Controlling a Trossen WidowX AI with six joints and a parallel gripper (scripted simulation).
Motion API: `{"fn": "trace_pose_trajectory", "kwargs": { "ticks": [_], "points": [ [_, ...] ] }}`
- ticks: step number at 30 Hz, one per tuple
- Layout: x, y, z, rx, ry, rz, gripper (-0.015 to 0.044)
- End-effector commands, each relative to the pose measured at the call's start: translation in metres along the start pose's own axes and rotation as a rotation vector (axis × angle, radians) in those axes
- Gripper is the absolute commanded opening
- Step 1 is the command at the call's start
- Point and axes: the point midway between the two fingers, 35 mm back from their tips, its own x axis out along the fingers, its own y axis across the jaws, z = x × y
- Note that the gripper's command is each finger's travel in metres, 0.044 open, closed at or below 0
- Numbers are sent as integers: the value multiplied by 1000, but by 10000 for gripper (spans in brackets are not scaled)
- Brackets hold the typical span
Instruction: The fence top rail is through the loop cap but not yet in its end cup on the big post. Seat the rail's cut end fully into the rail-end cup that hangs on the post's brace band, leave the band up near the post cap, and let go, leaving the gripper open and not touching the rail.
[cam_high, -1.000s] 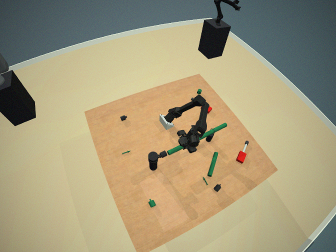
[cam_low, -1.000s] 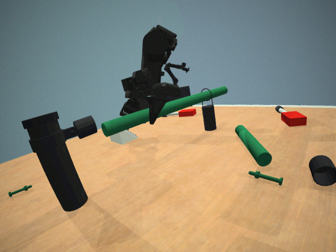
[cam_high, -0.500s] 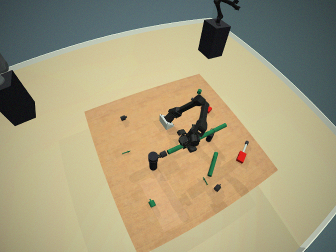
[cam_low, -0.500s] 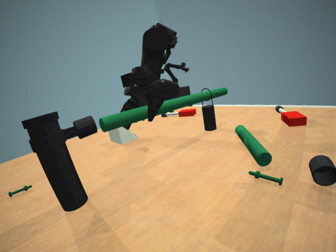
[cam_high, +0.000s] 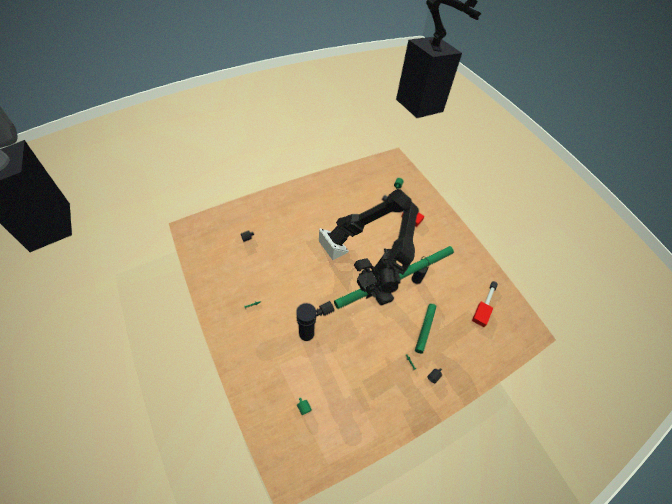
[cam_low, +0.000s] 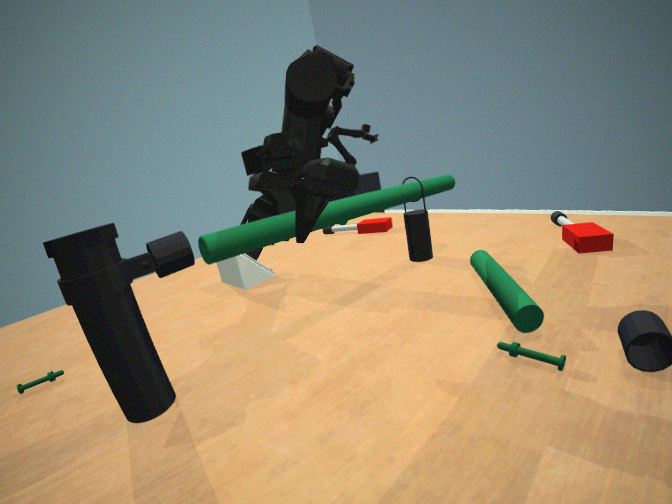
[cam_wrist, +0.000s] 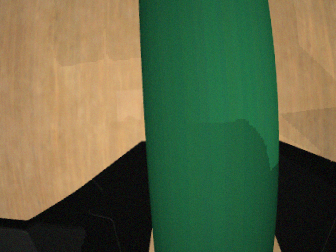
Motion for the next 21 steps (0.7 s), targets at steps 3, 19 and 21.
{"fn": "trace_pose_trajectory", "kwargs": {
  "ticks": [3, 19, 21],
  "points": [
    [0, 0, 0, 1, 0, 0, 0],
    [-5, 1, 4, 1, -1, 0, 0],
    [-6, 2, 4, 1, -1, 0, 0]
  ]
}}
